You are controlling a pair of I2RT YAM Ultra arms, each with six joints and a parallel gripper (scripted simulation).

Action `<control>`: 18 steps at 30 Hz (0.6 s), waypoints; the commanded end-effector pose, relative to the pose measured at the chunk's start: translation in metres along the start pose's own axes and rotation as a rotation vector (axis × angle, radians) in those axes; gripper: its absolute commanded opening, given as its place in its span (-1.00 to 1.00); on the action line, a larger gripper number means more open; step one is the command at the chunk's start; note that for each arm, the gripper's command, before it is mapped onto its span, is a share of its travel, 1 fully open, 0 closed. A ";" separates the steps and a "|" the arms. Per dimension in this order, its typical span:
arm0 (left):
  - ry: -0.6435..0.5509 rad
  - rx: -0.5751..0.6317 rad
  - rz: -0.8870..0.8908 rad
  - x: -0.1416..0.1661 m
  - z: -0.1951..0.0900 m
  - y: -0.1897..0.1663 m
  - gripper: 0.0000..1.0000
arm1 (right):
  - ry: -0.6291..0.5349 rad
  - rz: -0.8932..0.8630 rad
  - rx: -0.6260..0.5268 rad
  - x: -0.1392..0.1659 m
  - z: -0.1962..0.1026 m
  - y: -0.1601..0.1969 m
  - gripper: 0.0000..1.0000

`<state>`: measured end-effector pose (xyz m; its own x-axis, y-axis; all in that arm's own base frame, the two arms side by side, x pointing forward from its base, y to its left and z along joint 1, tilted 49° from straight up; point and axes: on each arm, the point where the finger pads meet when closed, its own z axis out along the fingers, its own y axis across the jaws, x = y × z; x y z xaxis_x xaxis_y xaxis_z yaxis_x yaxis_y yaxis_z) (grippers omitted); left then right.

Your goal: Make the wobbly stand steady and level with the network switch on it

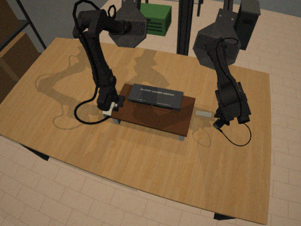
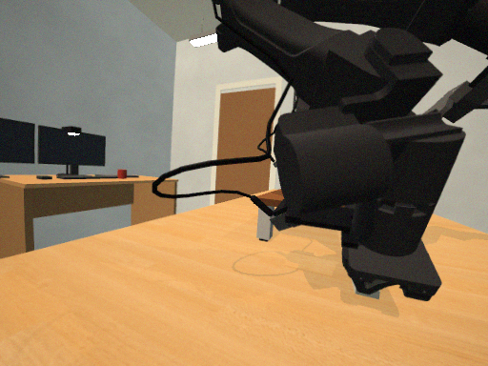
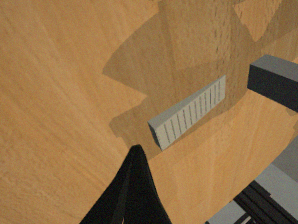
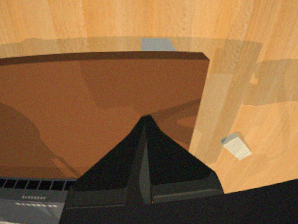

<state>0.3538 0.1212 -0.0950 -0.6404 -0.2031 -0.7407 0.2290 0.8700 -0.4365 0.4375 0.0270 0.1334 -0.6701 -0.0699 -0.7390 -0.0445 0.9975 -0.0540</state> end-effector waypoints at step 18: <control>-0.001 0.013 -0.030 0.019 0.007 -0.004 -1.00 | -0.020 0.001 0.004 -0.007 0.006 -0.004 -1.00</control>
<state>0.3533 0.1168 -0.1103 -0.6432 -0.2081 -0.7369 0.2240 0.8691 -0.4409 0.4375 0.0270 0.1334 -0.6701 -0.0699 -0.7390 -0.0445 0.9975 -0.0540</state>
